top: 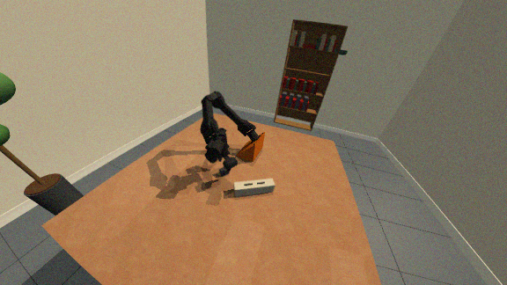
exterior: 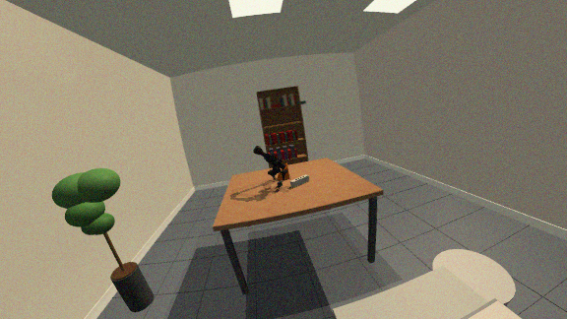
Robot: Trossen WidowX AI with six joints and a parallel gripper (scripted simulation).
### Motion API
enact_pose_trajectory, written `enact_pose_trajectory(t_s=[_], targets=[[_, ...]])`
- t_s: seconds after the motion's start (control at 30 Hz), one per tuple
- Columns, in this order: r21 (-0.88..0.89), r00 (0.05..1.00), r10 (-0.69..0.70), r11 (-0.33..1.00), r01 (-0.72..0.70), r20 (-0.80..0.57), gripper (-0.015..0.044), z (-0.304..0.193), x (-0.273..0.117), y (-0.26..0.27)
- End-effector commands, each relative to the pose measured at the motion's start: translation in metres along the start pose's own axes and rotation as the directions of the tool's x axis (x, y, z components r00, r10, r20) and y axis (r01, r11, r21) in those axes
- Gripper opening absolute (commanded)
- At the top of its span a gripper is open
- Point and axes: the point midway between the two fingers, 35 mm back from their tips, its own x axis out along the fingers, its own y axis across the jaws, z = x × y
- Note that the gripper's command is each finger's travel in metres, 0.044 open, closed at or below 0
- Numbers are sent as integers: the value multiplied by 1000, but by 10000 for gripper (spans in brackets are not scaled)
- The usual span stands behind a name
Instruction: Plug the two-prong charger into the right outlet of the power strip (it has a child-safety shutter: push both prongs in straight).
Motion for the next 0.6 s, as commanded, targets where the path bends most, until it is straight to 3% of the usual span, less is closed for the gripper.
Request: enact_pose_trajectory(t_s=[0.0,0.57], targets=[[-7,1000,-5,1000,5,0,440,0,6,0],[-7,1000,-5,1000,5,0,440,2,32,1]])
